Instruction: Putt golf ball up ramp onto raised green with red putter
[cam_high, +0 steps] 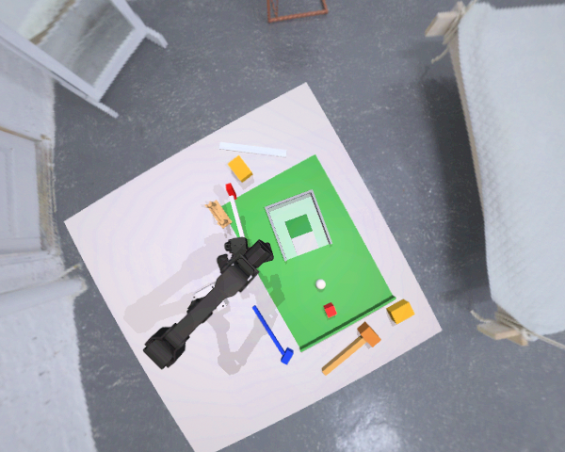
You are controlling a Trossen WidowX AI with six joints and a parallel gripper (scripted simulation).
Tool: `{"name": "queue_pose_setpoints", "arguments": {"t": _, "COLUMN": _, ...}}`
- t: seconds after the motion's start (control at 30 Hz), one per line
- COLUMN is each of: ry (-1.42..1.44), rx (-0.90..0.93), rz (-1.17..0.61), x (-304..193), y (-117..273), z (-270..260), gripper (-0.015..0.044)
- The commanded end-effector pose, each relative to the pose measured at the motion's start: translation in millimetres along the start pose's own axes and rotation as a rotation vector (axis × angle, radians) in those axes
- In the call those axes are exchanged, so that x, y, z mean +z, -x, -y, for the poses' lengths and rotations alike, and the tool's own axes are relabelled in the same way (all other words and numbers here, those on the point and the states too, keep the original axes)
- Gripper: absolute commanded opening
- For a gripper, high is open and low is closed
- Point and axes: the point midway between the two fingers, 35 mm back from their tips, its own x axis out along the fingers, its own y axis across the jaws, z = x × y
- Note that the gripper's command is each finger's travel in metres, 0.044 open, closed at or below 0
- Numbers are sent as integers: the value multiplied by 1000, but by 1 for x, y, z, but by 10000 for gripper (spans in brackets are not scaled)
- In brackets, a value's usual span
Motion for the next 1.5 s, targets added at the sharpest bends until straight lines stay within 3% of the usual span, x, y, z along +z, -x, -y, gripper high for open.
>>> {"name": "queue_pose_setpoints", "arguments": {"t": 0.0, "ry": -100, "rx": -19, "rz": -12, "x": -15, "y": 5, "z": 12, "gripper": 0}}
{"name": "queue_pose_setpoints", "arguments": {"t": 0.73, "ry": -693, "rx": -108, "rz": -95, "x": -129, "y": 37, "z": 56, "gripper": 0}}
{"name": "queue_pose_setpoints", "arguments": {"t": 1.47, "ry": -1281, "rx": -176, "rz": -169, "x": -252, "y": 73, "z": 48, "gripper": 0}}
